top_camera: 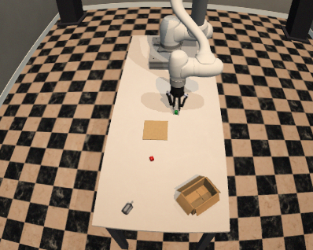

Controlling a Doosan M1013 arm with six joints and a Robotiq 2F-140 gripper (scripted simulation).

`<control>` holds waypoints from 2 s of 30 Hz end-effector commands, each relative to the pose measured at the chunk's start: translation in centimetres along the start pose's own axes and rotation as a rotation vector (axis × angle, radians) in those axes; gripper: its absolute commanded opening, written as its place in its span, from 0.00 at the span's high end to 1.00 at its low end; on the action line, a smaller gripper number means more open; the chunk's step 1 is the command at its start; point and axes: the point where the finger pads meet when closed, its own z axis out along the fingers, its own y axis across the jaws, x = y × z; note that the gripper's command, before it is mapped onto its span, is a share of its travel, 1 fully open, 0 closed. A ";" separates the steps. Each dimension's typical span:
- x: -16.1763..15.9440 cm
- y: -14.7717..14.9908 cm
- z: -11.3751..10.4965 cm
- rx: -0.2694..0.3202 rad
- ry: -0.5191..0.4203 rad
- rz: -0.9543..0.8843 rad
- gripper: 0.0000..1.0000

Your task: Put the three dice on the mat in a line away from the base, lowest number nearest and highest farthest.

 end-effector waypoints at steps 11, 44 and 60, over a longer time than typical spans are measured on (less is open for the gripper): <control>0.0 0.0 -0.1 0.001 0.001 0.000 0.82; 0.0 0.0 -8.9 0.001 0.001 0.000 0.82; 0.9 0.6 -10.1 0.001 0.001 -0.006 0.82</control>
